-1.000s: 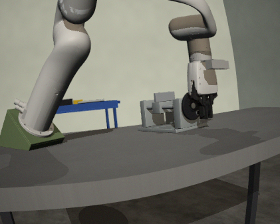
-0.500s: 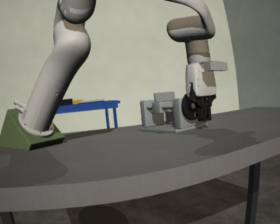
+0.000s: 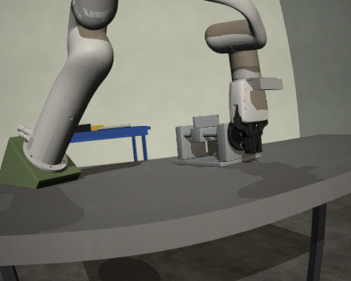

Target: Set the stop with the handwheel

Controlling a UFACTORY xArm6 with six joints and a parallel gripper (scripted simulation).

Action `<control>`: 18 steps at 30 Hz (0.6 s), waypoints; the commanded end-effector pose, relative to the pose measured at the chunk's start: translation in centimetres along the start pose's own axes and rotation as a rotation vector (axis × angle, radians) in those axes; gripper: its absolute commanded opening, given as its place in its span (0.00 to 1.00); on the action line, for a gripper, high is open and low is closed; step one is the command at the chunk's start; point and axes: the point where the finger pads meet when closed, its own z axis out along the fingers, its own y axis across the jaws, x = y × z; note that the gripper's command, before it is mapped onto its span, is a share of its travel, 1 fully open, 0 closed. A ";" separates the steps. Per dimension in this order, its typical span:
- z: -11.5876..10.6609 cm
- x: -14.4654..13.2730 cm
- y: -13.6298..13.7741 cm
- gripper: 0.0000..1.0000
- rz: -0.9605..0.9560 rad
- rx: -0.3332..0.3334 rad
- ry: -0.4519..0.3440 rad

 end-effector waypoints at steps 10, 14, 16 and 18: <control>-0.3 0.0 1.3 0.06 0.000 0.000 0.001; -0.6 0.0 1.7 0.06 0.000 0.000 0.001; -0.8 0.0 1.9 0.06 0.000 0.000 0.001; -0.9 0.0 2.1 0.06 0.000 0.000 0.001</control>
